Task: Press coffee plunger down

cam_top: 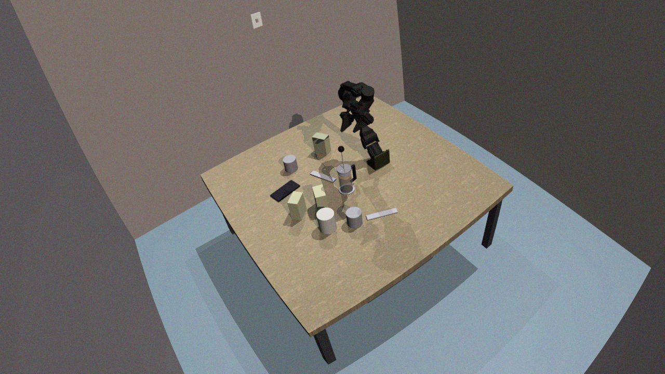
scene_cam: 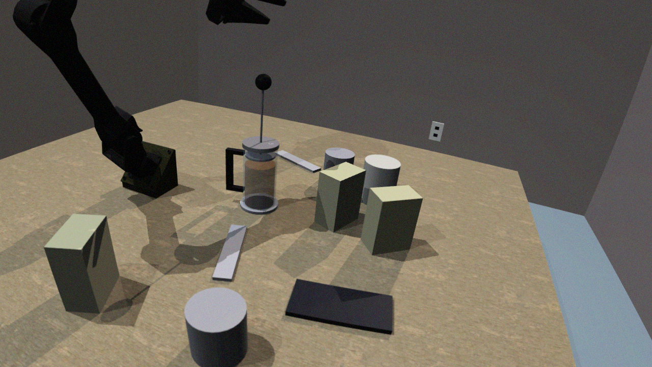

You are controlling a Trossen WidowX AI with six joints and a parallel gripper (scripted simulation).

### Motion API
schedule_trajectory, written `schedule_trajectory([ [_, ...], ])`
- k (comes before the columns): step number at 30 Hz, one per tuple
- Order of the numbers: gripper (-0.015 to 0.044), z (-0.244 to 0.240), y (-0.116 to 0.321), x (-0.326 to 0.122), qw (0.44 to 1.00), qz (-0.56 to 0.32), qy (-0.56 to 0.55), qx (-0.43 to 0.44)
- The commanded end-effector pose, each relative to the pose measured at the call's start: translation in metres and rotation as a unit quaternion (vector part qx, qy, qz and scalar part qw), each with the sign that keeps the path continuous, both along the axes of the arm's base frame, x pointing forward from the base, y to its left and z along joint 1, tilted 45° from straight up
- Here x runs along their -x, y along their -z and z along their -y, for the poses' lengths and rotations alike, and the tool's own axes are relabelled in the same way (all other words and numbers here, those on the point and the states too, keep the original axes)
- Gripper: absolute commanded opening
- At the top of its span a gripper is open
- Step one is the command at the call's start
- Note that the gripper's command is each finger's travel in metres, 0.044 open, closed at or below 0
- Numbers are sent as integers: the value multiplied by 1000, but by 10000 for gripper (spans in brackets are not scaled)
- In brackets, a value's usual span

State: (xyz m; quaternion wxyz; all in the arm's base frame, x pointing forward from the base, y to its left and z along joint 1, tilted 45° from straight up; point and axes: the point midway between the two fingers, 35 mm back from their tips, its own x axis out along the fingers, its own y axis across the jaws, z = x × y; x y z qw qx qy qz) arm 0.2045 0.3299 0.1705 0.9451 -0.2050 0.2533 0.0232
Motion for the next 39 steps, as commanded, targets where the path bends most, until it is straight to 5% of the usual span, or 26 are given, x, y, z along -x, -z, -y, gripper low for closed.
schedule_trajectory([
  [1,440,68,-13,12,981,-34,-47,186],
  [13,440,113,28,12,979,-33,-46,193],
  [39,440,119,44,-15,980,-32,-45,192],
])
